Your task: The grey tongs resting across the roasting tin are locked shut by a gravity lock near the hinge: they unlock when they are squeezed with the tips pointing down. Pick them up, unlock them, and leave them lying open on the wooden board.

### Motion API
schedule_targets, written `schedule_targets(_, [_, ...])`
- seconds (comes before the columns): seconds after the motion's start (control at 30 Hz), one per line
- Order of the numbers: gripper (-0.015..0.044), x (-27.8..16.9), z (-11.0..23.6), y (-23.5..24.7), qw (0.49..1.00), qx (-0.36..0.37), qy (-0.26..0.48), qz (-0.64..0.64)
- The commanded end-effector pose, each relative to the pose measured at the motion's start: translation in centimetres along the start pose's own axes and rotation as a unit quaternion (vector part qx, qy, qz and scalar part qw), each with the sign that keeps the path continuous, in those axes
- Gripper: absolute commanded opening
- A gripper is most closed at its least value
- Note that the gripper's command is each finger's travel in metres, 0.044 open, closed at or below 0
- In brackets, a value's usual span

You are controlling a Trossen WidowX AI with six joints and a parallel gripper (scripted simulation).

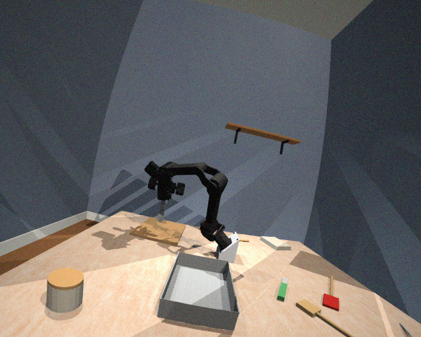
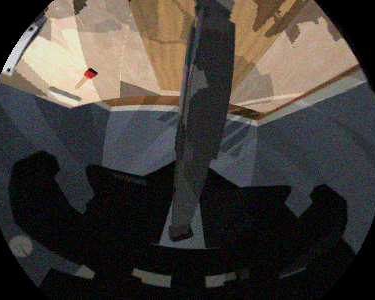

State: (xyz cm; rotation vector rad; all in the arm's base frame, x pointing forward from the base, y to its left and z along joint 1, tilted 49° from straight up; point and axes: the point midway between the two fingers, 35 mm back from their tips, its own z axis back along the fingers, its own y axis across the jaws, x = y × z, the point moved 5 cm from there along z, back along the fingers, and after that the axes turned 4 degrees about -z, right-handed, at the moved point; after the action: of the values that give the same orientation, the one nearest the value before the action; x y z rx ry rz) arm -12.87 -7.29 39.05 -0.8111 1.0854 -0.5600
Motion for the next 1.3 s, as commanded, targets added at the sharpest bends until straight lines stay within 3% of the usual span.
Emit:
schedule_targets(0.0, [-0.0150, -0.1, 0.0, 0.0, 1.000, 0.000, 0.005, -0.004])
schedule_targets(0.47, [-0.0150, 0.2, -0.4, -0.1, 1.000, 0.010, -0.013, 0.014])
schedule_targets(1.27, [-0.0150, 3.8, -5.4, 0.6, 0.933, 0.105, -0.318, 0.132])
